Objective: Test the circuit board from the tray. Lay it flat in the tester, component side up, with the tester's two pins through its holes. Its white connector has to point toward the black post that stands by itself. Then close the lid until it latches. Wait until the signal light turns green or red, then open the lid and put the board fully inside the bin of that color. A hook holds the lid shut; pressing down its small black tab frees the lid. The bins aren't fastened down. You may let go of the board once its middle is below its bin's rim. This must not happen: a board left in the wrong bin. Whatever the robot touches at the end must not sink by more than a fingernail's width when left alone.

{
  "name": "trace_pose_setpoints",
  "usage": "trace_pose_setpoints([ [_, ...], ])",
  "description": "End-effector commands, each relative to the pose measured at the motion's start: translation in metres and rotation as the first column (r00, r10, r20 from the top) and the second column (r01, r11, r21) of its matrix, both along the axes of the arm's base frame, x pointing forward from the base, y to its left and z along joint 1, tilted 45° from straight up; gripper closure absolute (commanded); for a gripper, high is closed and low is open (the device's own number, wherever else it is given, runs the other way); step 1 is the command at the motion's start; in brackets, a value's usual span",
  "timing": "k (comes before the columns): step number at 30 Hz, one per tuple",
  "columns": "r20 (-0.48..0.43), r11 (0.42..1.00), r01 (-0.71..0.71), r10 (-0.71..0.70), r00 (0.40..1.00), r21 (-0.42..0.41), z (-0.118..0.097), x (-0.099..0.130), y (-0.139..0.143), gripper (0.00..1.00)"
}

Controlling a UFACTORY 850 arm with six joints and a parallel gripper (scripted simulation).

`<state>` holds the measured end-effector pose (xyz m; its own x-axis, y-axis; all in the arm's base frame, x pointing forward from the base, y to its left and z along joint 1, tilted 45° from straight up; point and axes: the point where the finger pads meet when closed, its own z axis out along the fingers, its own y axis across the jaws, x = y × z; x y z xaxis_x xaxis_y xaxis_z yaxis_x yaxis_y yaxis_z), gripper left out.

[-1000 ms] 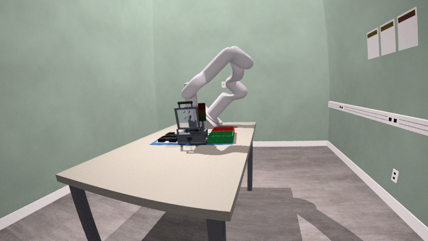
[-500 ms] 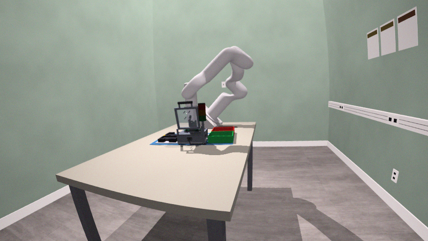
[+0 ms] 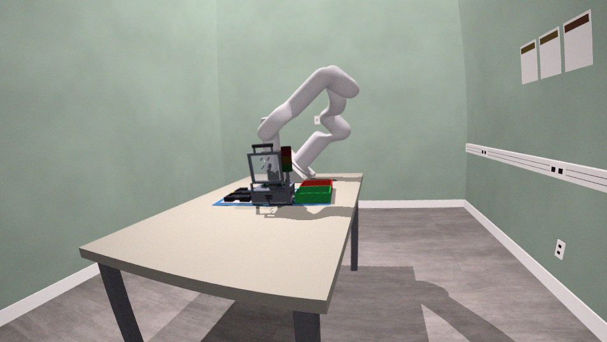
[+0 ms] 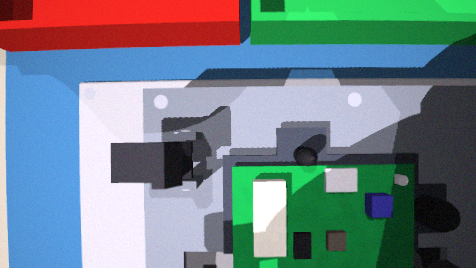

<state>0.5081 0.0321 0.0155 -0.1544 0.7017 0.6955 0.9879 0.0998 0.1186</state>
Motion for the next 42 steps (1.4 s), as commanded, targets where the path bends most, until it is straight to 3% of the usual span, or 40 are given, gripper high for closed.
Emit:
trace_pose_setpoints([
  [1,0.001,1.0,0.001,-0.001,1.0,0.0,0.0,0.001,-0.001,0.0],
  [10,0.001,1.0,0.001,-0.001,1.0,0.0,0.003,0.001,-0.003,0.0],
  [16,0.001,1.0,0.001,-0.001,1.0,0.0,0.019,0.0,-0.019,0.0],
  [24,0.001,1.0,0.001,-0.001,1.0,0.0,0.062,-0.001,-0.061,0.0],
  [26,0.001,1.0,0.001,-0.001,1.0,0.0,0.062,-0.001,-0.061,0.0],
  [39,0.002,1.0,0.001,-0.001,1.0,0.0,0.151,-0.003,-0.15,0.0],
  [42,0.002,1.0,0.001,-0.001,1.0,0.0,0.162,-0.003,-0.161,0.0],
])
